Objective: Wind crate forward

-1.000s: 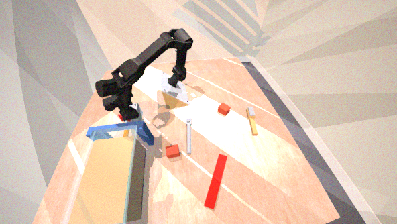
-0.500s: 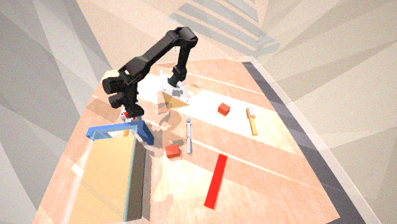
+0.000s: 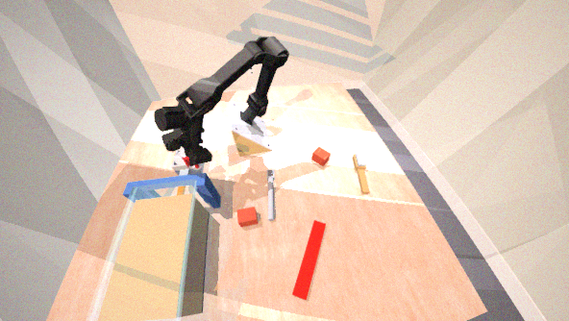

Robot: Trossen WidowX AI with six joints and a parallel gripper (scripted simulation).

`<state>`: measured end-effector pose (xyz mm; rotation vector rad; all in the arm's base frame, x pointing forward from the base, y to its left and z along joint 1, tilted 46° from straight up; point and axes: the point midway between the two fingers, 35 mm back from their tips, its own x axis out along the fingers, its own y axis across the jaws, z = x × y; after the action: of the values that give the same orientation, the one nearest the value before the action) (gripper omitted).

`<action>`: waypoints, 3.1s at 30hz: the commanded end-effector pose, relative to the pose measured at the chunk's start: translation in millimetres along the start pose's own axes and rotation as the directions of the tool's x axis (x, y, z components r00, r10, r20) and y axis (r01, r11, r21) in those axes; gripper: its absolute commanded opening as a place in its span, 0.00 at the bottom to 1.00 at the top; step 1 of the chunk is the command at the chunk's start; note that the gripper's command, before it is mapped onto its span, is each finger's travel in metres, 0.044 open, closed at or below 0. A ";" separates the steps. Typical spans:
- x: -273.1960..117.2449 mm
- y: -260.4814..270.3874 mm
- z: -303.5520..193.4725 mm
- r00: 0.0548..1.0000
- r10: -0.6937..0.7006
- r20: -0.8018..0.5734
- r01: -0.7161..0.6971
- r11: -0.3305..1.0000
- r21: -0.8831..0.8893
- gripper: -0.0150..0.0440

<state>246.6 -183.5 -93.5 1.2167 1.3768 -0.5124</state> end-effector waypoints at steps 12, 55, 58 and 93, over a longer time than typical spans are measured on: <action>-9.9 -11.5 -28.2 1.000 -0.004 -0.027 0.004 1.000 0.010 0.25; -29.0 -60.6 -66.6 1.000 -0.008 -0.028 0.008 1.000 0.011 0.25; -29.7 -64.6 -68.0 1.000 -0.008 -0.028 0.008 1.000 0.011 0.25; -32.5 -118.4 -72.4 1.000 -0.012 -0.027 0.012 1.000 0.012 0.25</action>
<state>116.8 -170.5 -80.5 1.2519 1.3768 -0.4852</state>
